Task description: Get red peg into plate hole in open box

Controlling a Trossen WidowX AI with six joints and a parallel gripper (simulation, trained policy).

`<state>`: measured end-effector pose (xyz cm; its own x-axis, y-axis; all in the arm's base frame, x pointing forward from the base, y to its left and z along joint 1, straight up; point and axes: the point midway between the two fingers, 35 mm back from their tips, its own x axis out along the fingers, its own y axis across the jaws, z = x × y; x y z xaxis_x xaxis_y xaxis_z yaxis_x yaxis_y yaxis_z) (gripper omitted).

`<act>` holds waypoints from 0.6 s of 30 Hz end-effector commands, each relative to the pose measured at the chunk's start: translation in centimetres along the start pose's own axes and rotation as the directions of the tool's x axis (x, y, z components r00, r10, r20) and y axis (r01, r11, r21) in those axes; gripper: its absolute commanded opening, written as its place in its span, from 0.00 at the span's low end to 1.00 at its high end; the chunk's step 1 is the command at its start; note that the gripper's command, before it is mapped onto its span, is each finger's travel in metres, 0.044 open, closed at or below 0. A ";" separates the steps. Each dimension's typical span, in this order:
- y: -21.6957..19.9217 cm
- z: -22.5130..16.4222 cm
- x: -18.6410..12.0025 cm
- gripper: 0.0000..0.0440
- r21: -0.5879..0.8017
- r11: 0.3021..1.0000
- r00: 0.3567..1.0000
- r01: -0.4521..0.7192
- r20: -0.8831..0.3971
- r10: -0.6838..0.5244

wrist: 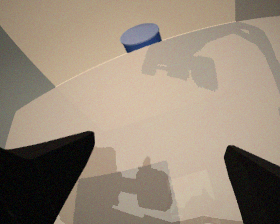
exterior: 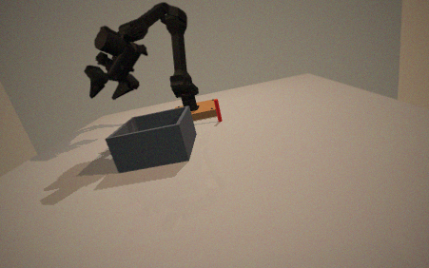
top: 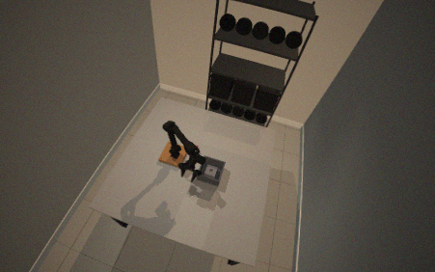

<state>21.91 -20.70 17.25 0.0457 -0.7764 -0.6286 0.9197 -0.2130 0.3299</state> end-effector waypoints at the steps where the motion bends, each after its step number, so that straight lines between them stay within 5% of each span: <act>1: 1.1 -1.5 -1.7 1.00 -0.077 0.996 0.997 -0.052 -0.054 0.048; 18: 1.3 -11.1 -12.2 1.00 -0.440 0.834 0.901 -0.332 -0.409 0.142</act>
<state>26.87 -6.61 17.56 0.3186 -0.5288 -0.7867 0.9390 0.2894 0.1858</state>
